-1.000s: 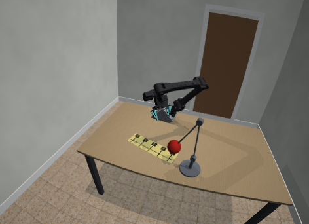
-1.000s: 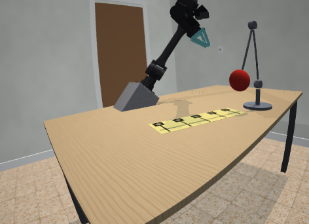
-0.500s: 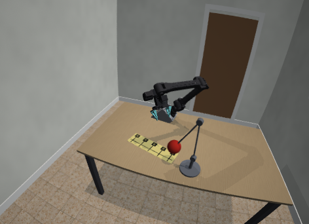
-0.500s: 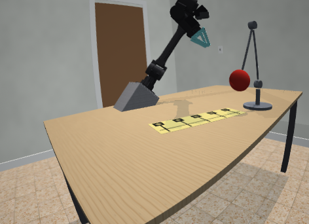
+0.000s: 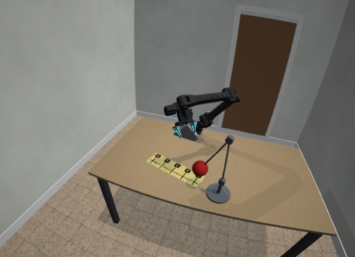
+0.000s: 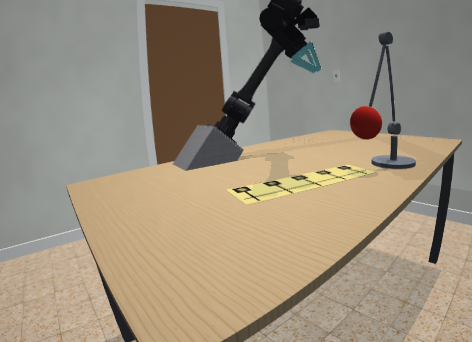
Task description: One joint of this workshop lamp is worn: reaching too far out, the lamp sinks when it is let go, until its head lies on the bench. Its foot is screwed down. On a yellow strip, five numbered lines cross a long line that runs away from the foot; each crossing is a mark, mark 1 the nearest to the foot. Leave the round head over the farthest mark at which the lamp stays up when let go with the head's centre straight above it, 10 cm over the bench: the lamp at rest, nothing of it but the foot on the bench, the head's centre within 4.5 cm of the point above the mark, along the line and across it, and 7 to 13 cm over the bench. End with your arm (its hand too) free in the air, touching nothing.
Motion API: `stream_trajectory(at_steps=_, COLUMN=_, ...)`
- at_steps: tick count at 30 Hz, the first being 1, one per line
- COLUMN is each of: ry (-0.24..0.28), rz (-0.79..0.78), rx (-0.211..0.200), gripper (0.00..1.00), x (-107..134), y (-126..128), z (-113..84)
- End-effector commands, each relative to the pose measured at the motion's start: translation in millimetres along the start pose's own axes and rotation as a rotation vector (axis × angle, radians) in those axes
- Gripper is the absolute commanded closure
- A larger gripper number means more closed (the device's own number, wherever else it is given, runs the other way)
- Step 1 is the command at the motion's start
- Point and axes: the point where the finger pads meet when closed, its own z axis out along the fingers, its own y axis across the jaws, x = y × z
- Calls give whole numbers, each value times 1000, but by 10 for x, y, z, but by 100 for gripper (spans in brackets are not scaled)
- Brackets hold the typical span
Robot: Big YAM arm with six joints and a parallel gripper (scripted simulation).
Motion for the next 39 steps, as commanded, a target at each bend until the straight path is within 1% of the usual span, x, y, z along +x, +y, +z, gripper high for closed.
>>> stream_trajectory(at_steps=1, ry=-13, rz=-37, rx=-18, gripper=0, x=-73, y=-4, z=-6)
stream_trajectory(at_steps=7, ry=-13, rz=-37, rx=-18, gripper=0, x=-91, y=-4, z=1)
stream_trajectory(at_steps=22, ry=-2, rz=-7, rx=6, gripper=0, x=-164, y=-7, z=32)
stream_trajectory(at_steps=39, ry=-13, rz=-37, rx=-18, gripper=0, x=-26, y=-2, z=-26)
